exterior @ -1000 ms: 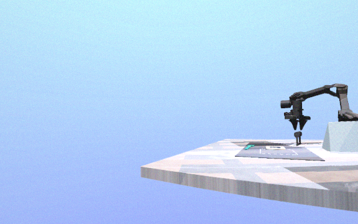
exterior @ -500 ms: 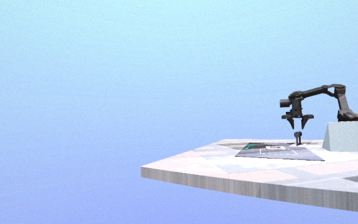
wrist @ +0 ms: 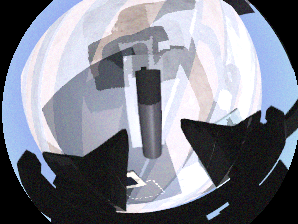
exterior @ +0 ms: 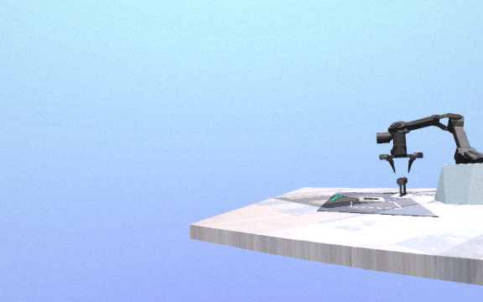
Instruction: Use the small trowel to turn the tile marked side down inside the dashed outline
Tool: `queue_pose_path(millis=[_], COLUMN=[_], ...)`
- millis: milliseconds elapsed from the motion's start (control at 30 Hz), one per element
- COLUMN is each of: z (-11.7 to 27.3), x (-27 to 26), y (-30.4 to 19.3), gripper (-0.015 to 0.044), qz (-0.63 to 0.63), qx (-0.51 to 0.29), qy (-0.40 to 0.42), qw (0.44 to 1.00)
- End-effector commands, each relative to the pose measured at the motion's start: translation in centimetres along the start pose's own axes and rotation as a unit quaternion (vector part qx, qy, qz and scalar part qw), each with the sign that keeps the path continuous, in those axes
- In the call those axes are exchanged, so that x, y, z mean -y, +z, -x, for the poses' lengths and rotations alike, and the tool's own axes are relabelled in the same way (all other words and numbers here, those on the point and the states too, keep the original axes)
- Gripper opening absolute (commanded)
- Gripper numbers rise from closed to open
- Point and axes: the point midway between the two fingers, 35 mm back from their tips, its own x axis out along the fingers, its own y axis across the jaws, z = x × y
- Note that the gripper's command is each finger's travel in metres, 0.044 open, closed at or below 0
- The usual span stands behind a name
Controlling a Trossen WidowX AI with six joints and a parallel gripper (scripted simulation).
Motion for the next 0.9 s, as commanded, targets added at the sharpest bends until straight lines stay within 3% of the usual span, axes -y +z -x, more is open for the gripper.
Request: queue_pose_path(millis=[0,867], z=[0.0,-3.3], x=[0.0,-0.1], y=[-0.3,-0.3], gripper=[0.027,0.027], qz=[-0.038,-0.038], qx=[0.004,0.004], qy=[-0.003,-0.003], qw=[0.999,0.999])
